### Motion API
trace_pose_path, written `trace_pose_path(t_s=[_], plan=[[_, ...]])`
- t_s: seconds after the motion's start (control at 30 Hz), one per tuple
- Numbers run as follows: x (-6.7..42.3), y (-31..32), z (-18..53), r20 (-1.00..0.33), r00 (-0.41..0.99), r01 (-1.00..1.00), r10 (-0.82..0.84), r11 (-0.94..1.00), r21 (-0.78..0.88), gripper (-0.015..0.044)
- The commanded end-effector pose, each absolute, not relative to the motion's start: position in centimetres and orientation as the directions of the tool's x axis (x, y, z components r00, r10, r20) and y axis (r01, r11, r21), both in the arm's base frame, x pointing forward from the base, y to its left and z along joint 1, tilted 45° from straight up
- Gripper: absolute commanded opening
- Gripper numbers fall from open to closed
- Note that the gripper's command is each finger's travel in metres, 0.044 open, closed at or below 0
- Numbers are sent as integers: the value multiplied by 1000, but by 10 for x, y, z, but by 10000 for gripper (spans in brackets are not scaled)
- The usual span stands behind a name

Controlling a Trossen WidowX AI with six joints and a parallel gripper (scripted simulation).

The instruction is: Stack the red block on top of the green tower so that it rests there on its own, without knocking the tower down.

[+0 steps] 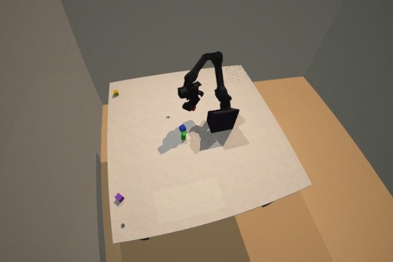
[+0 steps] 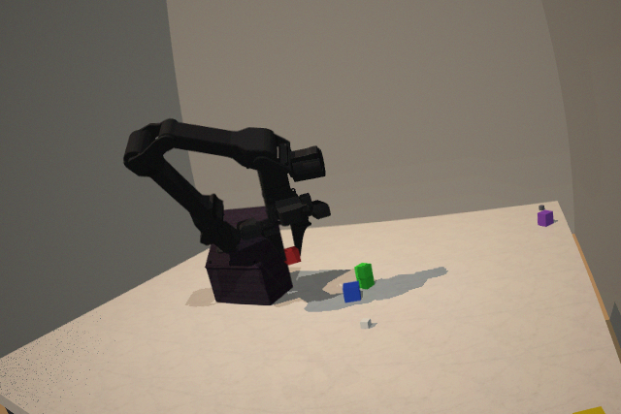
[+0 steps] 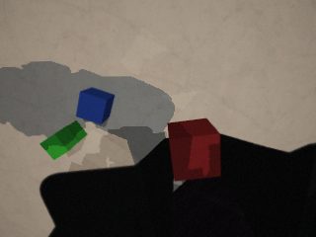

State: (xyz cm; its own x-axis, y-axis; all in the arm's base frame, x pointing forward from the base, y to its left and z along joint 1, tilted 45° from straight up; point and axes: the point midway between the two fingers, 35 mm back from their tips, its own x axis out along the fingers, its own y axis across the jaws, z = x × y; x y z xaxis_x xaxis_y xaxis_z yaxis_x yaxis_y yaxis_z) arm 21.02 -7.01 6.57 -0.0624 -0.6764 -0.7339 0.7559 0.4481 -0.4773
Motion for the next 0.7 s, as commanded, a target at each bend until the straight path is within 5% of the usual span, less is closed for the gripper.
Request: trace_pose_path(t_s=[0.0,0.67], plan=[[223,-63,61,-739,-63,760,-671,448,-471,0],[284,-24,23,-730,-61,749,-681,452,-485,0]])
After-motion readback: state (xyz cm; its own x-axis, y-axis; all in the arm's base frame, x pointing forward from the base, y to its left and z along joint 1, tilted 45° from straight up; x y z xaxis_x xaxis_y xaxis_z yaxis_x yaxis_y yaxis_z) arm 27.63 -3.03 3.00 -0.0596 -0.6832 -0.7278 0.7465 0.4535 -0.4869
